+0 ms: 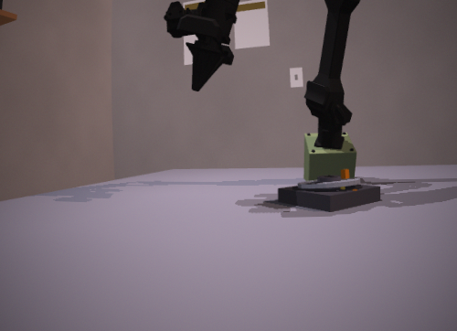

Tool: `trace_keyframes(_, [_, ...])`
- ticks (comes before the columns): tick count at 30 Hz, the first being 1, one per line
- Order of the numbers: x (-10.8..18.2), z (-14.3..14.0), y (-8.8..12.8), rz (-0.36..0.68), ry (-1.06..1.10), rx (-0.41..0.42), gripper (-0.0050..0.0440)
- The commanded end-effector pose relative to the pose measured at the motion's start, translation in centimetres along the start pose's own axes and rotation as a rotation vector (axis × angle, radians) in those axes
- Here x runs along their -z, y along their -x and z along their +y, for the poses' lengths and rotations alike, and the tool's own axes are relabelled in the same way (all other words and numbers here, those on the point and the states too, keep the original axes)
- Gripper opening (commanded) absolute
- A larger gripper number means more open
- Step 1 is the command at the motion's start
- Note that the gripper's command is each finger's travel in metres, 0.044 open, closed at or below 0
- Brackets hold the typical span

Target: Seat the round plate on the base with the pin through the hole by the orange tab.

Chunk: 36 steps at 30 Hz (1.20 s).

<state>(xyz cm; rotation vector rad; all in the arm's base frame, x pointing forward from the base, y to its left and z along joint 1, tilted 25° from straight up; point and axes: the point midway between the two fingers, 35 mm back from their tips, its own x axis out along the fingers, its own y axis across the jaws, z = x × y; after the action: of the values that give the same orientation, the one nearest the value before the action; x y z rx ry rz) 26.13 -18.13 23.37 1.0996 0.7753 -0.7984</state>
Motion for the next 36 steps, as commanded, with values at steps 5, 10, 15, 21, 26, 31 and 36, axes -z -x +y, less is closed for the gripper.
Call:
trace_keyframes(5, [10.2,0.1,2.5,0.106,0.559,-0.056,-0.0003])
trace_keyframes(10, [15.7,-1.7,3.6,0.192,0.941,-0.112,-0.0005])
trace_keyframes(15, [19.7,-4.2,4.4,0.26,1.316,-0.185,-0.0035])
trace_keyframes(21, [19.9,-4.3,4.4,0.27,1.378,-0.197,-0.005])
trace_keyframes(26, [19.8,-4.0,4.5,0.266,1.37,-0.202,-0.005])
trace_keyframes(31, [19.8,-4.0,4.5,0.266,1.37,-0.202,-0.005])
trace_keyframes(36, [19.8,-4.0,4.5,0.266,1.37,-0.202,-0.005])
